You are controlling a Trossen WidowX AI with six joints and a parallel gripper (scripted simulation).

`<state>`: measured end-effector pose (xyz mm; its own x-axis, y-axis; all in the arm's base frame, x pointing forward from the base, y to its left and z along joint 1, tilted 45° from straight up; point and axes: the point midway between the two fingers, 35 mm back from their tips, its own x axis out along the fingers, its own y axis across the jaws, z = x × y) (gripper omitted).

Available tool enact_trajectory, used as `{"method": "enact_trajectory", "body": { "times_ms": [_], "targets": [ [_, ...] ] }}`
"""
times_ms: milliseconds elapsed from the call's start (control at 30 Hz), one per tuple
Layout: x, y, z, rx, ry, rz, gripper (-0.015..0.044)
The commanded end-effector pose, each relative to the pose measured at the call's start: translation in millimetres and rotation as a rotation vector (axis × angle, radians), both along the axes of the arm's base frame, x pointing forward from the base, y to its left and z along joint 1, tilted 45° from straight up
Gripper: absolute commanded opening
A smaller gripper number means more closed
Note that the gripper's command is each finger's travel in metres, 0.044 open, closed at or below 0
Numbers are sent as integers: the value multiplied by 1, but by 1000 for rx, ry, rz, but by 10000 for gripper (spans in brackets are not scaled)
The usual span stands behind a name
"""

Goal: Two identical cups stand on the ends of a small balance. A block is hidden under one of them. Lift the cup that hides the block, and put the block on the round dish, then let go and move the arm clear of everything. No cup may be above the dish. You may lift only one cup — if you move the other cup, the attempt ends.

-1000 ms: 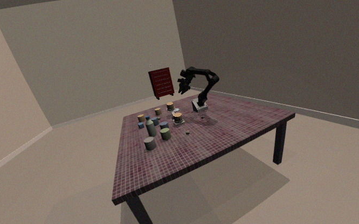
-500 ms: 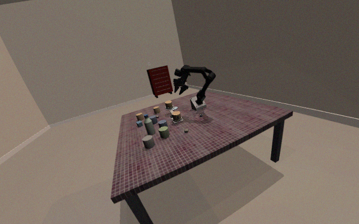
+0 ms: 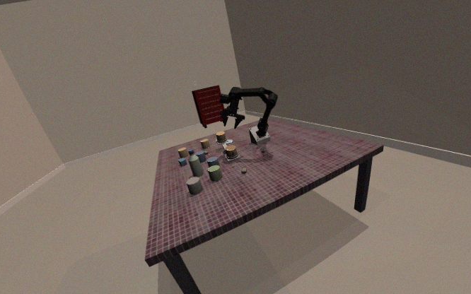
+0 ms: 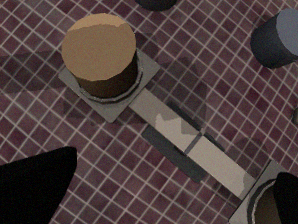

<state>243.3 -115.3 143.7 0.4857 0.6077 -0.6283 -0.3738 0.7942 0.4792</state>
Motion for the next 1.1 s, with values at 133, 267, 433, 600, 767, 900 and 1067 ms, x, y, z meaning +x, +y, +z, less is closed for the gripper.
{"method": "enact_trajectory", "body": {
  "times_ms": [133, 267, 433, 600, 767, 900, 1067],
  "targets": [
    [23, 20, 2, -79, -66, 228, 440],
    [34, 33, 3, -117, -109, 350, 440],
    [48, 50, 5, -161, -167, 503, 440],
    [60, 69, 6, -199, -230, 656, 440],
    [71, 89, 7, -232, -296, 809, 440],
    [79, 106, 7, -254, -350, 926, 440],
    [80, 109, 8, -257, -359, 946, 440]
  ]
}}
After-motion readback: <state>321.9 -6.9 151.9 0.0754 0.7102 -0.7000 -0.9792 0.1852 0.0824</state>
